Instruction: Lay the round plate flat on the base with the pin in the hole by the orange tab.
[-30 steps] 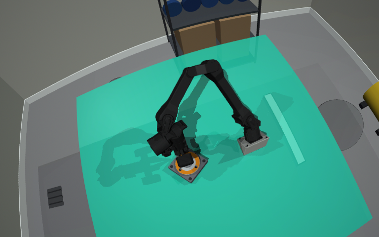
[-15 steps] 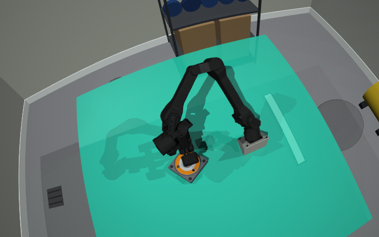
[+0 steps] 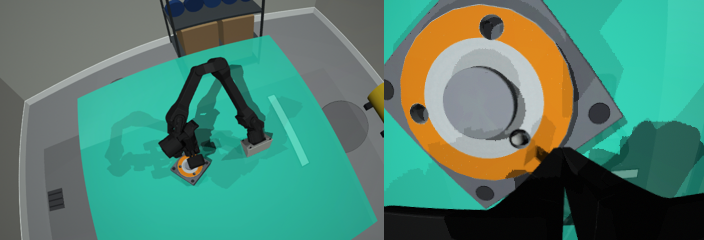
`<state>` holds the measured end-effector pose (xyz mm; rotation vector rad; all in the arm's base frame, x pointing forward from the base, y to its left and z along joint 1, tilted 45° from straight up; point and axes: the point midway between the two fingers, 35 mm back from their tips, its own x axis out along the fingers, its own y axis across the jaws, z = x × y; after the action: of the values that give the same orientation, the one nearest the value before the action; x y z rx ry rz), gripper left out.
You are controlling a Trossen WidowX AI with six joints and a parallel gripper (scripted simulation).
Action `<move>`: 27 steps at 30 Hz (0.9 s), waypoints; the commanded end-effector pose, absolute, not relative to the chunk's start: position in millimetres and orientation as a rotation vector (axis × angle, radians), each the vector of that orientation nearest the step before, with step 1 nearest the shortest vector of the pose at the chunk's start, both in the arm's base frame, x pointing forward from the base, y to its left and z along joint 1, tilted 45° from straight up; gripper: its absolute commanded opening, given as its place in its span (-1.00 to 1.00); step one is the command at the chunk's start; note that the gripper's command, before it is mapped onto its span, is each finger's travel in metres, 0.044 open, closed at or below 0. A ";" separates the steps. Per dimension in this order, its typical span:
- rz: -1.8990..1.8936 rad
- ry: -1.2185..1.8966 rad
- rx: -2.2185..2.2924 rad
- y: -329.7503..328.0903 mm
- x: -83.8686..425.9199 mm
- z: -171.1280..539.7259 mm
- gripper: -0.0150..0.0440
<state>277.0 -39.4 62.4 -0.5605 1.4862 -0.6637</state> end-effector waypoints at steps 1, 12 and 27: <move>-0.666 1.489 -0.556 -38.4 273.6 60.4 -0.49; -0.665 1.490 -0.555 -7.6 275.0 91.8 -0.49; -0.660 1.489 -0.562 -12.1 275.4 86.7 -0.49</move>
<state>275.5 -11.4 87.1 -0.5582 1.4868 -0.6628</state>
